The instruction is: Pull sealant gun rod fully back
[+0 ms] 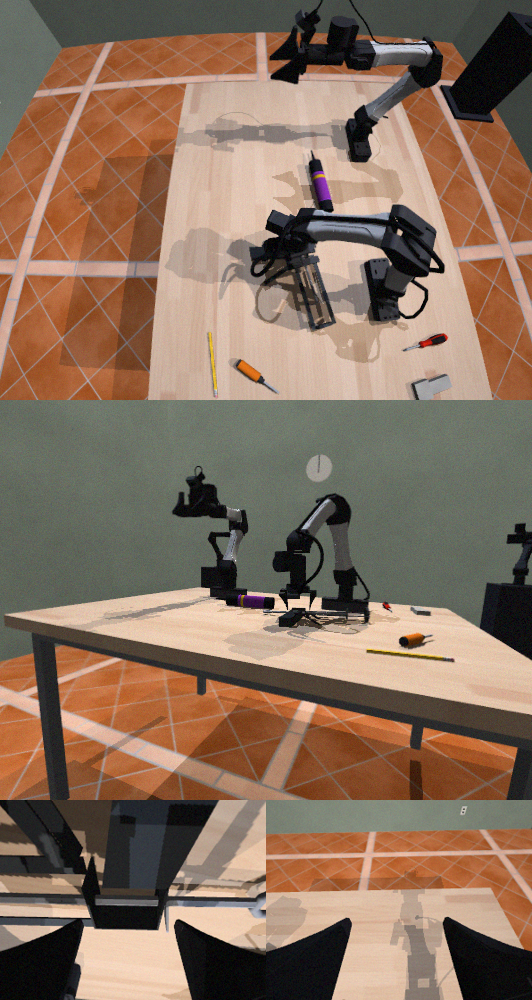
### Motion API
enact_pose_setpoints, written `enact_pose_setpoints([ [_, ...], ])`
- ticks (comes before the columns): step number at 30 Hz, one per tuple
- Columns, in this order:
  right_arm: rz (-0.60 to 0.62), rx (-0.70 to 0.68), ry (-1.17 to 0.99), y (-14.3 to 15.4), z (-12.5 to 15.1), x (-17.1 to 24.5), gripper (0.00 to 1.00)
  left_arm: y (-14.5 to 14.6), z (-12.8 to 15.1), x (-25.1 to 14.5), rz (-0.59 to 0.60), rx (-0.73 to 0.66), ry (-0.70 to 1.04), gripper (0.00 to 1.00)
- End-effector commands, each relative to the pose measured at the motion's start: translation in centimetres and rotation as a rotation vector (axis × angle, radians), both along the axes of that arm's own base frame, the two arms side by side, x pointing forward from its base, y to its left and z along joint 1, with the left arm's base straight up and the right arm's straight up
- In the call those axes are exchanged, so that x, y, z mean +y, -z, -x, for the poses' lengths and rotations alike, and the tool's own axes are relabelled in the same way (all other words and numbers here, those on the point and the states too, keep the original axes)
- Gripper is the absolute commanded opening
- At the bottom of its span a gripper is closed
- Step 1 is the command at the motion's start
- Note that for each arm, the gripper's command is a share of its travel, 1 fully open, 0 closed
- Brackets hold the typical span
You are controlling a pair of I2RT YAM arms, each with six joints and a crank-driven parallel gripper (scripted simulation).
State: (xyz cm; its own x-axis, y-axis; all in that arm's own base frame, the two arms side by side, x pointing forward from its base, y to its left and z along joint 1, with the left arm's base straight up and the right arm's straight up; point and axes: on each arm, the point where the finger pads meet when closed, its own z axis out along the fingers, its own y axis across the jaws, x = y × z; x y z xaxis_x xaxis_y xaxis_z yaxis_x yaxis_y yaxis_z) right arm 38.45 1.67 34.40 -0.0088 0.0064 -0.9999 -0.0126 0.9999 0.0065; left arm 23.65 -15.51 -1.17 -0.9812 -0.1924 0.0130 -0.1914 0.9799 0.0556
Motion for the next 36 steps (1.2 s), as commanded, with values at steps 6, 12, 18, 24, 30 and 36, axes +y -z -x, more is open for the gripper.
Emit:
enact_pose_setpoints([
  [6, 0.006, -0.014, 0.017, 0.7, 0.0, 0.5, 1.0, 0.7, -0.6, -0.5, 0.021, -0.027, 0.0, 0.71],
  [12, 0.006, -0.015, 0.017, 1.0, 0.0, 0.8, 1.0, 0.7, -0.5, -0.5, 0.021, -0.027, 0.002, 0.65],
  [18, 0.005, -0.017, 0.017, 1.4, 0.0, 1.3, 1.0, 0.6, -0.5, -0.4, 0.023, -0.031, 0.0, 0.34],
  [24, -0.014, 0.031, -0.018, 2.7, 0.2, 2.1, 0.76, 0.6, -0.5, -0.4, 0.023, -0.031, 0.0, 0.55],
  [30, -0.145, 0.188, -0.17, 5.3, 0.5, 6.0, 0.65, 0.6, -0.5, -0.4, 0.023, -0.031, 0.0, 0.55],
  [36, -0.326, 0.455, -0.299, 9.9, 1.6, 11.0, 0.65, 0.4, -0.6, -0.5, 0.02, -0.026, 0.002, 0.55],
])
